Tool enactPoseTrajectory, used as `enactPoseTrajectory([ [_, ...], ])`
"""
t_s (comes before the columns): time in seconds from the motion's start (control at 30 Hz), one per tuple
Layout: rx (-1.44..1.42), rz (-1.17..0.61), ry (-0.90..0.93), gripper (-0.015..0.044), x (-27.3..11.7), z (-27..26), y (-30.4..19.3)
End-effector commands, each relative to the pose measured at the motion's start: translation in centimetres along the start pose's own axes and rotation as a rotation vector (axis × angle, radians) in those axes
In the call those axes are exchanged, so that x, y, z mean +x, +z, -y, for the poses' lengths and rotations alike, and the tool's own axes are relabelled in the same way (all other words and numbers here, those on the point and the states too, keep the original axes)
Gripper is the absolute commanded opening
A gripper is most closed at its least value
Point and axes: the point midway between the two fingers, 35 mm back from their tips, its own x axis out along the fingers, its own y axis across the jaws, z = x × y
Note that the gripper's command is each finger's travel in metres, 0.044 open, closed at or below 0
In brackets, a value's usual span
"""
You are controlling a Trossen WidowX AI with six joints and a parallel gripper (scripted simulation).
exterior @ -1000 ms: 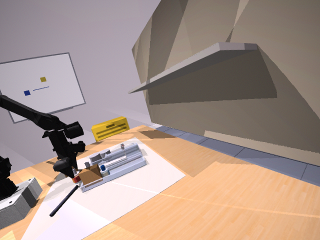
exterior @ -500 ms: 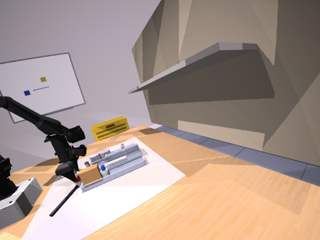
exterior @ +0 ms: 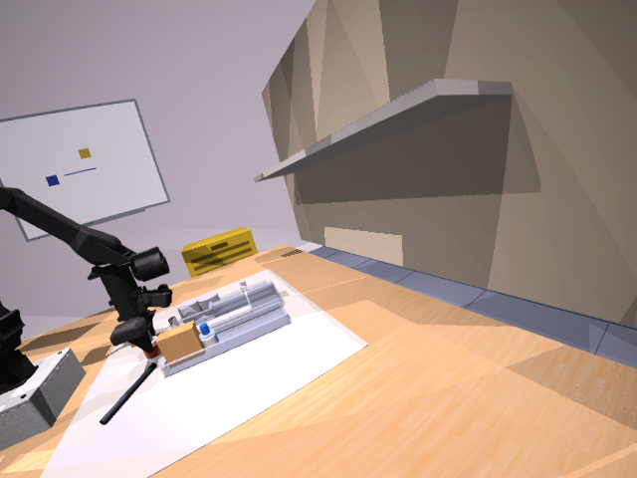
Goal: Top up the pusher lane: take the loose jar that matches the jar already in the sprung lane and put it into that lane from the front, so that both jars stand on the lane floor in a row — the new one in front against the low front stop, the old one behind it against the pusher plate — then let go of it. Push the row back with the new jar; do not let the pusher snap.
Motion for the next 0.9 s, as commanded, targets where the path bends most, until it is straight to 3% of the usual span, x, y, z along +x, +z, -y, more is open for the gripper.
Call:
enactPoseTrajectory([
  [0.0,0.0,-0.007,0.004,0.0013,-0.2,0.0,-0.1],
  [0.63,0.001,-0.002,0.003,0.0,-10.2,0.7,0.7],
  [0.87,0.009,-0.001,0.002,0.0,-10.1,0.6,0.8],
])
